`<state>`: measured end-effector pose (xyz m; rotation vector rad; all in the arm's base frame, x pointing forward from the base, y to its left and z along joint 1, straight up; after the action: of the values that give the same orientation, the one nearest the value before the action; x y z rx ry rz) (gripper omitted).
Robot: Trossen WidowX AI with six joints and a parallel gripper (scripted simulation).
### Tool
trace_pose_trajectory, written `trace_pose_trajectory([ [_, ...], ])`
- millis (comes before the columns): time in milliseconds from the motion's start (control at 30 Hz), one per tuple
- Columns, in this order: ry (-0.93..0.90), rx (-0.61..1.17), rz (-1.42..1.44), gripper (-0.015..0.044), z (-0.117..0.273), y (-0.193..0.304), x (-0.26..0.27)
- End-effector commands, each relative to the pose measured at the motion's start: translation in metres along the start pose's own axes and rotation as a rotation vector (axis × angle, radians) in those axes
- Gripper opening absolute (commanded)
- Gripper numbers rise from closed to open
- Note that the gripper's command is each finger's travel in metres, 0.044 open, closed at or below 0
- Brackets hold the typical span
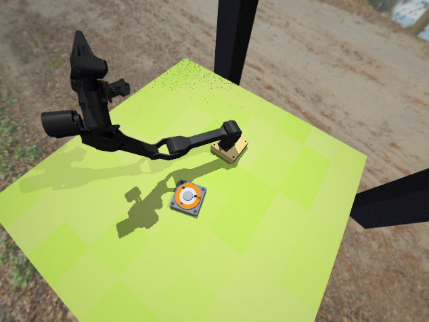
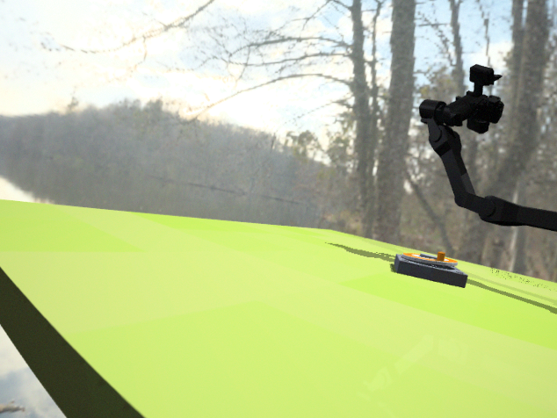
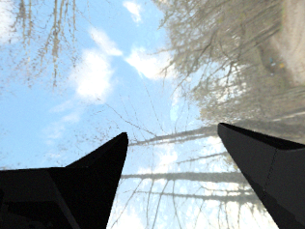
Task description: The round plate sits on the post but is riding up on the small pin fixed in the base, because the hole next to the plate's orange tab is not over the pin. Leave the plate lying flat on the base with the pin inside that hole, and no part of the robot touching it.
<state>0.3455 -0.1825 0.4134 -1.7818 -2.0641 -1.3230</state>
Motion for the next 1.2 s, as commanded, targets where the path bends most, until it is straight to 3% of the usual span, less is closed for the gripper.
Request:
trace_pose_trajectory([
  [0,-0.009,-0.008,-0.013,0.0374,-0.004,-0.002,0.001],
  [100,-0.158,-0.112,-0.195,0.0295,-0.059,-0.029,0.025],
  [300,-0.306,-0.148,-0.341,0.0138,-0.092,-0.052,0.049],
  [467,-0.581,-0.195,-0.564,0.0006,-0.143,-0.100,0.100],
  [800,-1.040,-0.120,-0.828,0.0000,-0.179,-0.175,0.190],
  [1067,-1.455,0.126,-1.007,0.0000,-0.161,-0.230,0.272],
  [1167,-1.620,0.304,-1.038,0.0000,-0.142,-0.248,0.306],
])
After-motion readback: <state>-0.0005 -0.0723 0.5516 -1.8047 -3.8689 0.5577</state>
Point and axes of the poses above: the point midway between the two fingers, 35 mm back from their tips, its own z axis back along the fingers, its own x axis across the jaws, y = z × x, the point moved 8 cm from there along z, back along the fingers, and after that the axes turned 8 degrees about -z, right-handed, at the moved point
